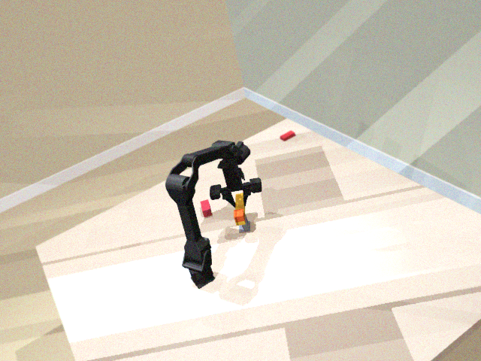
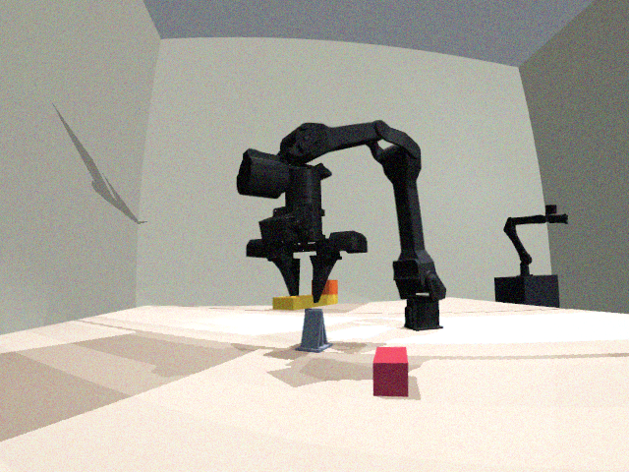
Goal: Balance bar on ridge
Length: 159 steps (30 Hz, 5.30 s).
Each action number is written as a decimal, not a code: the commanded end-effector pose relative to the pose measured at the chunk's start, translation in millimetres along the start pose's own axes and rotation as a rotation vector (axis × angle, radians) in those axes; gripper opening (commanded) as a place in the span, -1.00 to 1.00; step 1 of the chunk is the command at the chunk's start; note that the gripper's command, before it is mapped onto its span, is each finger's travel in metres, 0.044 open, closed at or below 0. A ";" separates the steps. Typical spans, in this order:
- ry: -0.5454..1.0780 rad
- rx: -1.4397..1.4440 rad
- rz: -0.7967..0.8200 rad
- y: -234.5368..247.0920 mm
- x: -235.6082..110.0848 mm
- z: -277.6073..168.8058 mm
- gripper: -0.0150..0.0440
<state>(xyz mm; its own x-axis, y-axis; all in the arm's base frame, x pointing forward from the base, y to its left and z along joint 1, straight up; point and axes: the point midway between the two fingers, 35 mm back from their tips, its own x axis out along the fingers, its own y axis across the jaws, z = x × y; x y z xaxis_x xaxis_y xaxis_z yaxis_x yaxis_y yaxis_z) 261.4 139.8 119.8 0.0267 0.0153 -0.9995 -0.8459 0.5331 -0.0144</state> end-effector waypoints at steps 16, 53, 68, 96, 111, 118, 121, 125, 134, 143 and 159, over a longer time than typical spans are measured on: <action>0.000 0.006 -0.001 -0.4 1.8 0.0 -0.49; 0.000 0.006 -0.001 -0.4 4.9 -0.2 -0.49; 0.000 0.006 -0.001 -0.2 6.2 -0.5 -0.49; 0.000 0.006 -0.001 -0.1 8.5 -0.3 -0.49; 0.000 0.006 -0.001 -0.1 7.5 -0.1 -0.49; -0.002 0.001 -0.002 -0.1 6.9 -0.1 -0.49; -0.002 0.001 -0.002 -0.1 6.9 -0.1 -0.49; -0.002 0.001 -0.002 -0.1 6.9 -0.1 -0.49; -0.002 0.001 -0.002 -0.1 6.9 -0.1 -0.49; -0.002 0.001 -0.002 -0.1 6.9 -0.1 -0.49; -0.002 0.001 -0.002 -0.1 6.9 -0.1 0.07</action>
<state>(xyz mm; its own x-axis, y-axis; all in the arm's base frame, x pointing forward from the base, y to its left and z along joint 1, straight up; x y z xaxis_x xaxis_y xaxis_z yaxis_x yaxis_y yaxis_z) 261.7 139.7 112.9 0.0290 0.0157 -0.9995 -0.8453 0.5340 -0.0162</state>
